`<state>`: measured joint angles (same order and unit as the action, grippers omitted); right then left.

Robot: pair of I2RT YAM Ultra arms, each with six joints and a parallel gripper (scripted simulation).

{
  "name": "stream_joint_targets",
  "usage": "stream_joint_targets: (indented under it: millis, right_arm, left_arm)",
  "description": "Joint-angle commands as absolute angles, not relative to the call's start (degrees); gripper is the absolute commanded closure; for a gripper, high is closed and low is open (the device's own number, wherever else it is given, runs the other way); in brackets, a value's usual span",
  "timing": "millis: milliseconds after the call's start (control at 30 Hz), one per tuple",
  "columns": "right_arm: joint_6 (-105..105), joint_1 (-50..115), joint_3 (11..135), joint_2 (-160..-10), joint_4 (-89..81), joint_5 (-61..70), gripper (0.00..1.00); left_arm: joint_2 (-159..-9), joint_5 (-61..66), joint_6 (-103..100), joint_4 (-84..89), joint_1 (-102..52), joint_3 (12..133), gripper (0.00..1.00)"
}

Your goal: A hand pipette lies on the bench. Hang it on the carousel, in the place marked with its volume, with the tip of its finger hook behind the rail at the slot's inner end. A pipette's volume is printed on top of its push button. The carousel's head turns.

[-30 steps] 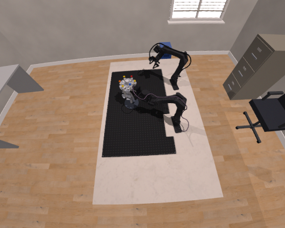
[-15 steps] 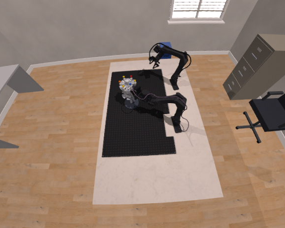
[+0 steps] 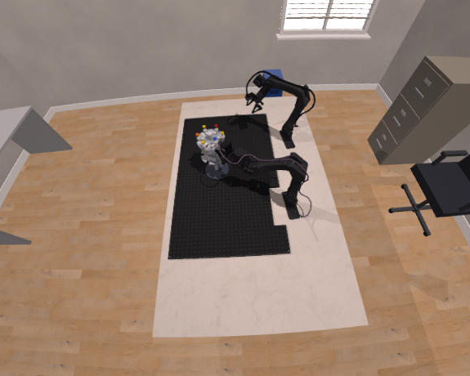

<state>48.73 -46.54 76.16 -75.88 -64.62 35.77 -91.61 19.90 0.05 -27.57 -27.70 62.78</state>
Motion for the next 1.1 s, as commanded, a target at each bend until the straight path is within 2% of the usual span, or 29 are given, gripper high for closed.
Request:
stream_joint_targets:
  millis: [0, 500, 667, 1067]
  right_arm:
    - [49.1, -47.1, 76.9, -75.5, -63.2, 37.1, 0.00]
    - [49.1, -47.1, 76.9, -75.5, -63.2, 37.1, 0.00]
    - [49.1, -47.1, 76.9, -75.5, -63.2, 37.1, 0.00]
    - [49.1, -47.1, 76.9, -75.5, -63.2, 37.1, 0.00]
  left_arm:
    - [-89.9, 21.1, -0.1, -28.2, -28.3, 65.0, 0.88]
    - [-89.9, 21.1, -0.1, -28.2, -28.3, 65.0, 0.88]
    - [-94.7, 35.1, -0.1, -27.5, -22.7, 67.8, 0.88]
    - [-93.1, 36.3, -0.1, -28.5, -23.6, 68.4, 0.88]
